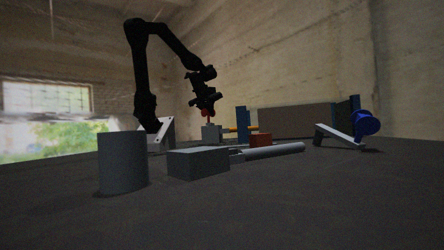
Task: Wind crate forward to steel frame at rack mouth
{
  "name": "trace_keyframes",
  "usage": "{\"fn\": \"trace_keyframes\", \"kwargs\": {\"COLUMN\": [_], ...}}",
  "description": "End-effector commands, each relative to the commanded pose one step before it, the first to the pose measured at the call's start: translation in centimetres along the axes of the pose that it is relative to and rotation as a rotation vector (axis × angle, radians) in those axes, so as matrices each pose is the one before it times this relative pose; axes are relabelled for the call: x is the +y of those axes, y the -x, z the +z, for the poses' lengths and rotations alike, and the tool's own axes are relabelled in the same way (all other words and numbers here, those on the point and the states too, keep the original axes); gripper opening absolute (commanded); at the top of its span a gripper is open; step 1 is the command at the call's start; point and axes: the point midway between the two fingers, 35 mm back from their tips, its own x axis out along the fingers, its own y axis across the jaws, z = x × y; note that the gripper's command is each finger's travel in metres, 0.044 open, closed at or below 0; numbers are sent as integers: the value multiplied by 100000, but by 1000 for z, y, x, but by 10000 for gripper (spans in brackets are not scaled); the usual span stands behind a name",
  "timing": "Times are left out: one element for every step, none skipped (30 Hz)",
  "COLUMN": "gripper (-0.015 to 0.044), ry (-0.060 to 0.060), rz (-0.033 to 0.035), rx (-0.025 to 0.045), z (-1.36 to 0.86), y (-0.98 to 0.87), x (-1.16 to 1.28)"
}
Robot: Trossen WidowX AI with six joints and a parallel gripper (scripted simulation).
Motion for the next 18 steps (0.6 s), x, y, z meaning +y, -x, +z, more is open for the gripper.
{"fn": "trace_keyframes", "kwargs": {"gripper": [0,0,0,0,0,0,0,0,0,0,0,0,0,0,0,0,0,0], "ry": [-1716,-3,-5,-3,-5,-3,-5,-3,-5,-3,-5,-3,-5,-3,-5,-3,-5,-3], "rz": [-2829,-6,-9,-6,-9,-6,-8,-5,-8,-5,-8,-5,-8,-5,-7,-5,-7,-4], "rx": [-553,-4,-8,-5,-8,-5,-8,-5,-8,-5,-9,-5,-9,-5,-9,-6,-9,-6], "z": [884,79,130,81,133,82,135,84,138,85,140,87,142,88,144,89,147,90], "y": [-629,-37,-59,-37,-60,-38,-61,-39,-62,-39,-63,-40,-64,-40,-65,-41,-66,-41], "x": [-1297,-68,-103,-65,-99,-62,-95,-60,-91,-57,-87,-54,-82,-51,-78,-48,-73,-45]}}
